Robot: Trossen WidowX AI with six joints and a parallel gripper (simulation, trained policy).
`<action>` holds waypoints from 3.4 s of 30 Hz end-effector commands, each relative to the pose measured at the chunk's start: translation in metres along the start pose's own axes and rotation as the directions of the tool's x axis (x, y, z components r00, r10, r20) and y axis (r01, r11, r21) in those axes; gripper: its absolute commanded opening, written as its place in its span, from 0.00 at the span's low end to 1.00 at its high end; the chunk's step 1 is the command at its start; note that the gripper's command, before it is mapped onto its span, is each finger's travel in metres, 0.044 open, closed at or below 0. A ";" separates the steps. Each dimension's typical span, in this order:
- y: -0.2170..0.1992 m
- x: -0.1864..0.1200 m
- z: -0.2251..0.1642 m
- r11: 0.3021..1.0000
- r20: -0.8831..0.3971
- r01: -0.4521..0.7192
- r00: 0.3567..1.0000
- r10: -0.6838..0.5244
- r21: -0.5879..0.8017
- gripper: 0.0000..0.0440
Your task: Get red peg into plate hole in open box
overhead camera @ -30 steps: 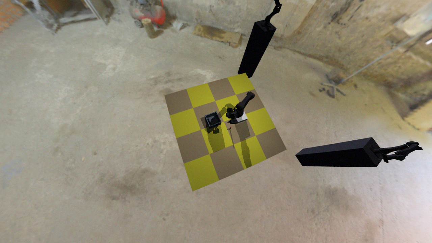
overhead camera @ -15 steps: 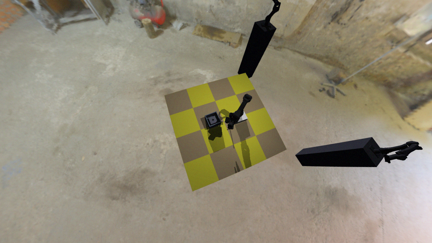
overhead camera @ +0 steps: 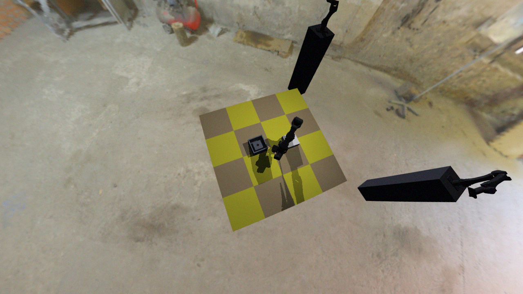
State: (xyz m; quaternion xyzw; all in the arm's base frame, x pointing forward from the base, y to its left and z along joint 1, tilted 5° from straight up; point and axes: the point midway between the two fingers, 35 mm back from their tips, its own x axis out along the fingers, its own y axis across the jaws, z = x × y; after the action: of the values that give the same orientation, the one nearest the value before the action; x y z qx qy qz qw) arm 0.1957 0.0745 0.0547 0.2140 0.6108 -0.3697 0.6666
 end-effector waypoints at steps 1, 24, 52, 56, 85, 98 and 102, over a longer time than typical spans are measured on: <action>0.004 0.015 -0.006 1.000 -0.007 -0.006 1.000 0.006 0.029 0.95; 0.012 0.064 -0.031 0.990 -0.099 -0.030 0.994 0.043 0.134 0.19; 0.004 -0.004 0.031 0.992 0.101 -0.124 0.987 0.125 -0.018 0.00; 0.004 -0.017 0.044 0.991 0.126 -0.133 0.983 0.135 -0.029 0.00; -0.008 -0.036 0.158 0.981 0.184 -0.166 0.972 0.145 0.105 0.00; -0.015 -0.014 0.202 0.966 0.174 -0.179 0.974 0.147 0.185 0.01; -0.015 -0.005 0.209 0.964 0.159 -0.177 0.976 0.147 0.199 0.01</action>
State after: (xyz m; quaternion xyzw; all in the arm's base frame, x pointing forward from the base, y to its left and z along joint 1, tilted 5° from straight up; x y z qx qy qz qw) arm 0.3173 -0.0843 0.0999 0.3031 0.4972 -0.3928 0.7118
